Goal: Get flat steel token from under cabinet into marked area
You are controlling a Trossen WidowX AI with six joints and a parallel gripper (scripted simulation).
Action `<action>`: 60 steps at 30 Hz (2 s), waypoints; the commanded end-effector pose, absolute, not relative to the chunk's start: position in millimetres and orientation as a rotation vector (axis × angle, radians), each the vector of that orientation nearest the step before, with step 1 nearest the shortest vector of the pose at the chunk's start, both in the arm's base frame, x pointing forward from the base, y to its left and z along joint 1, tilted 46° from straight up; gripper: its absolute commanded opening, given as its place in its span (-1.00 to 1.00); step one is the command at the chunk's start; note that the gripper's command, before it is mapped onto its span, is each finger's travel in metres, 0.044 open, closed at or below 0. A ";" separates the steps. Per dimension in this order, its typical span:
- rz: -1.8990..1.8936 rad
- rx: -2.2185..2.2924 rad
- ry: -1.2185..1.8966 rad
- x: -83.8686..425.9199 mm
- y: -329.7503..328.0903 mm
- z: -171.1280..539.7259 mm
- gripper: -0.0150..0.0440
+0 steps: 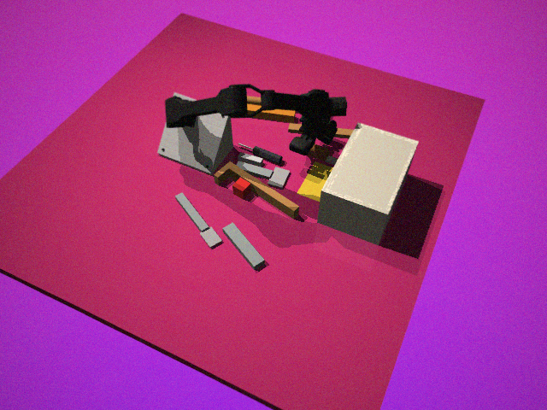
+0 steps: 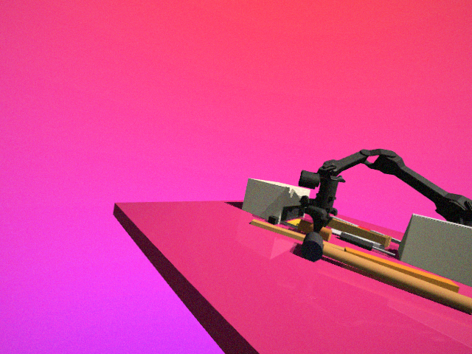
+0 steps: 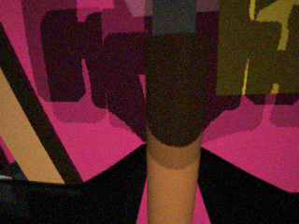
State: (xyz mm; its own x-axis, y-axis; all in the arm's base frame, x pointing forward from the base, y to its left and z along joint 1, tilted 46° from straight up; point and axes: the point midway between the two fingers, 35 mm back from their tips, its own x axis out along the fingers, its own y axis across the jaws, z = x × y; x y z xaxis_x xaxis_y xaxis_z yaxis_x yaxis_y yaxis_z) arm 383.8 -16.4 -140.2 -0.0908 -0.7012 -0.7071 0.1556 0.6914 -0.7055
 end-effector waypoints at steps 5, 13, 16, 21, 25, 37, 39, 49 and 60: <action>-0.771 -0.468 1.499 382.7 -24.9 -133.1 -0.49; -0.771 -0.468 1.499 382.7 -24.9 -133.1 -0.49; -0.771 -0.468 1.499 381.7 -24.6 -133.3 -0.49; -0.771 -0.468 1.499 377.6 -23.2 -134.1 -0.49; -0.771 -0.468 1.499 373.9 -22.3 -134.6 -0.49; -0.771 -0.468 1.500 362.4 -19.8 -135.9 -0.49; -0.771 -0.468 1.500 360.4 -19.4 -136.1 -0.49; -0.770 -0.468 1.500 350.4 -17.3 -137.1 -0.49; -0.770 -0.469 1.501 338.9 -14.8 -138.2 -0.49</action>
State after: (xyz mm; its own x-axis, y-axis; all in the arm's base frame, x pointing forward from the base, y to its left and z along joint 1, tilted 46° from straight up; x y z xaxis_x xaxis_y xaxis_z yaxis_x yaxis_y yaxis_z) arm 345.3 -15.1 -137.5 -0.0897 -0.7034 -0.7051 0.1617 0.6883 -0.7072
